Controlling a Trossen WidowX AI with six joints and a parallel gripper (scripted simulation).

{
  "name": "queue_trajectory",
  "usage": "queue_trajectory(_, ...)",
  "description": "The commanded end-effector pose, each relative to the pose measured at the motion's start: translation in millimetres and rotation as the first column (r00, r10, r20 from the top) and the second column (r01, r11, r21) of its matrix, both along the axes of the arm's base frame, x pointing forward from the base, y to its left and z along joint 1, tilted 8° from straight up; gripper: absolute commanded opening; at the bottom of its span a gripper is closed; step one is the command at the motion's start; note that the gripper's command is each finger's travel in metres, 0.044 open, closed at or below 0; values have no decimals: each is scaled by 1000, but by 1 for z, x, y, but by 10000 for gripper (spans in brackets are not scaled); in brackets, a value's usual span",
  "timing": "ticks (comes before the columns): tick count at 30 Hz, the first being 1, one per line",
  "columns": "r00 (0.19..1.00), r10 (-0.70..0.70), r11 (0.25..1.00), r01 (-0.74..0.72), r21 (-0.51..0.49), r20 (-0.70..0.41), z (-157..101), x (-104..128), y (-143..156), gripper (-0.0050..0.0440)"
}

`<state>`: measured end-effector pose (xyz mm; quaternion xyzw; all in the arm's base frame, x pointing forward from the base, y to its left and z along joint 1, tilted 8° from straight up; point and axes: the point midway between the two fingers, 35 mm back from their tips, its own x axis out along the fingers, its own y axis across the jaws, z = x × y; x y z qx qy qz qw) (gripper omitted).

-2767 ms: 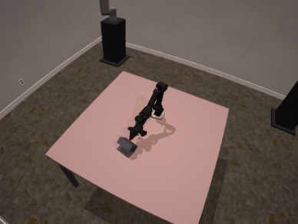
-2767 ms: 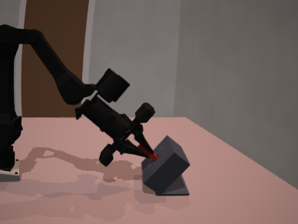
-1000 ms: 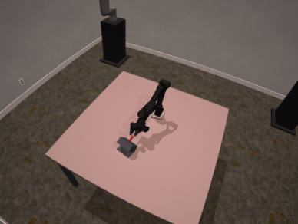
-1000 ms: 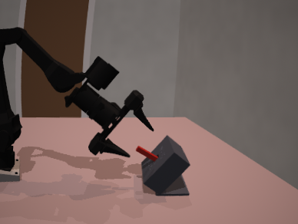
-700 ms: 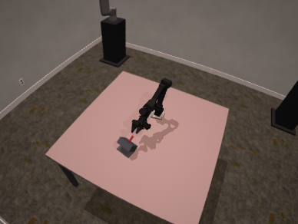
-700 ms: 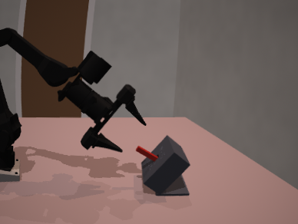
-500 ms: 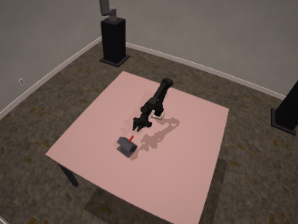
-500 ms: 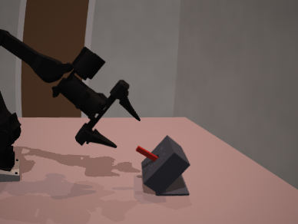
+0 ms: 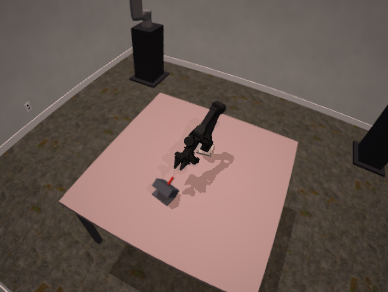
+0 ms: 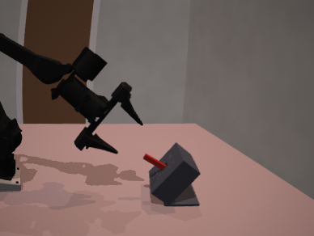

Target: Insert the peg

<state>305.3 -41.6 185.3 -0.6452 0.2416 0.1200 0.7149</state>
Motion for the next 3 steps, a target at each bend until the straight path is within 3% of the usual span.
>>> queue_trajectory(1,1000,-4,1000,4,-2,28,11,0,0,440)
queue_trajectory(3,1000,-4,1000,4,-2,28,11,0,0,440)
